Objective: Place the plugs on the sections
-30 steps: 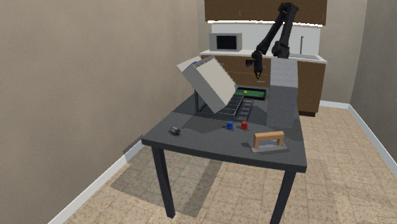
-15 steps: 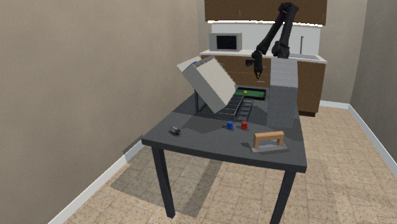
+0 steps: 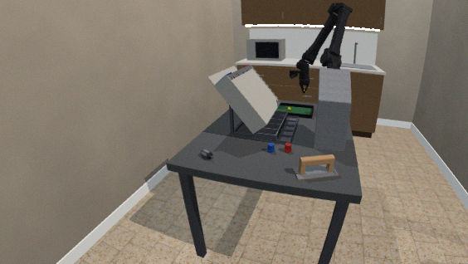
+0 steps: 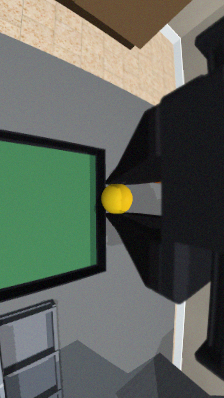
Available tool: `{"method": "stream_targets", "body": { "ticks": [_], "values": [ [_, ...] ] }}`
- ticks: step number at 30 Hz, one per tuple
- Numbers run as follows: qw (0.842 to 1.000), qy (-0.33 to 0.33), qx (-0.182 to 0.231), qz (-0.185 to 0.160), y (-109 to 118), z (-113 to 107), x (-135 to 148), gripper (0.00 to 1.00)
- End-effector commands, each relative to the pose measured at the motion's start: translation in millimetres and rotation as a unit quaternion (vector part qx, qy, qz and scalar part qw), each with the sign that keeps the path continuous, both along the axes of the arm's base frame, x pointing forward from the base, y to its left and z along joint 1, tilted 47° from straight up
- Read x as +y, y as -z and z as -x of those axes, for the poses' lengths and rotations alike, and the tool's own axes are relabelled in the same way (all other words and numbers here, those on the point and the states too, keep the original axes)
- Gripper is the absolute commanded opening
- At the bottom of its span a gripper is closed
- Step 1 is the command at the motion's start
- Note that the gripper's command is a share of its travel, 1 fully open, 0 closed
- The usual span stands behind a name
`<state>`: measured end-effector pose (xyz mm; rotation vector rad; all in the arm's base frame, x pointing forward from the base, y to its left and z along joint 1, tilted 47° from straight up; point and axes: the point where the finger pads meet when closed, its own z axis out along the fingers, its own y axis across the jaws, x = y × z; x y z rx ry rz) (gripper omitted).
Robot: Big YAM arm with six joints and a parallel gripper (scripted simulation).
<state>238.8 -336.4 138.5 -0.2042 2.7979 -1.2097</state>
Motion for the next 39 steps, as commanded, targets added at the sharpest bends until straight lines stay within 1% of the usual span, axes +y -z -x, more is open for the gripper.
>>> {"method": "stream_targets", "body": {
  "ticks": [1, 4, 5, 10, 16, 19, 21, 22, 24, 28, 35, 38, 39],
  "values": [
    [1.0, -0.006, -0.004, 0.0, -4.1, -4.4, 11.3, 0.0],
    [1.0, -0.006, -0.004, -0.001, -3.7, -4.8, 13.1, 0.0],
    [1.0, -0.006, -0.006, 0.002, -7.2, -7.4, 13.2, 0.0],
    [1.0, -0.006, -0.004, -0.001, -4.6, -11.6, 28.0, 0.0],
    [1.0, -0.006, -0.007, 0.001, -9.7, -25.2, 51.6, 0.0],
    [1.0, -0.006, -0.013, 0.005, -17.5, -36.8, 65.1, 0.0],
    [1.0, -0.006, -0.013, 0.005, -17.5, -36.8, 65.1, 0.0],
    [1.0, -0.006, -0.017, 0.007, -22.1, -42.1, 69.4, 0.0],
    [1.0, -0.006, -0.018, 0.007, -23.0, -48.0, 81.8, 0.0],
    [1.0, -0.006, -0.005, 0.0, -14.8, -61.5, 108.2, 0.0],
    [1.0, -0.007, -0.007, 0.0, -19.1, -86.2, 160.8, 0.0],
    [1.0, -0.007, -0.007, 0.0, -19.1, -86.2, 160.8, 0.0],
    [1.0, -0.007, -0.008, 0.0, -19.7, -89.9, 168.7, 0.0]
  ]
}}
